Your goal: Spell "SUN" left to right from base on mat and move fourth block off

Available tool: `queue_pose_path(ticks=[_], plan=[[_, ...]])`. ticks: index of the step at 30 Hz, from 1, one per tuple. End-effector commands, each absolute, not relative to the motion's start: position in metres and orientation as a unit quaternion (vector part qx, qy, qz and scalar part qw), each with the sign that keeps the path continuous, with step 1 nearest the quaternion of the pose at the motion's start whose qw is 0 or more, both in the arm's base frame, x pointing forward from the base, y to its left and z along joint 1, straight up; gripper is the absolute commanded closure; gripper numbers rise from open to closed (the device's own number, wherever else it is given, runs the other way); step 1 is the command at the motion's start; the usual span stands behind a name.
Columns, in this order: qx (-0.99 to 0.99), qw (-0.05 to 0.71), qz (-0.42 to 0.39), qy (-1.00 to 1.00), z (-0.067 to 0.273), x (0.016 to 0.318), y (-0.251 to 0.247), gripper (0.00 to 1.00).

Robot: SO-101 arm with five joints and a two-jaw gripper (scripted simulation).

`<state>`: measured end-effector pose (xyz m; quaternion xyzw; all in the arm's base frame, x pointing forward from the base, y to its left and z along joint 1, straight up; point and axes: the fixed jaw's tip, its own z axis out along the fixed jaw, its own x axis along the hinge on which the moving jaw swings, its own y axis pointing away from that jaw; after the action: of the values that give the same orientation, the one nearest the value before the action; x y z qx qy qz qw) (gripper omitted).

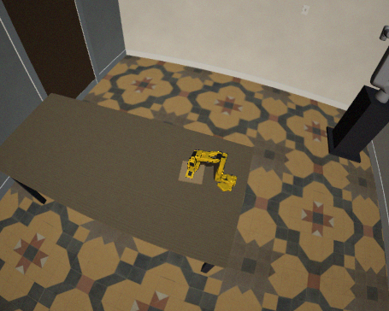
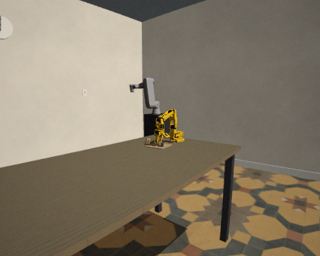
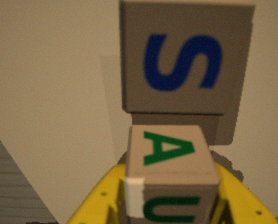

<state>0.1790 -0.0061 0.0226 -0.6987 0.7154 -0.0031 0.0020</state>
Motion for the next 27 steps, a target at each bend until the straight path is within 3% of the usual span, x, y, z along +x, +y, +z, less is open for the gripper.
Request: queue_pose_path(ticks=[1,12,21,27], plan=[[-0.698,0.025,-0.026,0.715,0.0295,0.1878,-0.0067,1.00],[-0.698,0.025,-0.026,0.715,0.0271,0.1880,-0.0067,1.00],[-0.698,0.025,-0.026,0.715,0.0271,0.1880,-0.0067,0.88],[-0.698,0.025,-0.026,0.715,0.0271,0.1880,-0.0067,0.86]])
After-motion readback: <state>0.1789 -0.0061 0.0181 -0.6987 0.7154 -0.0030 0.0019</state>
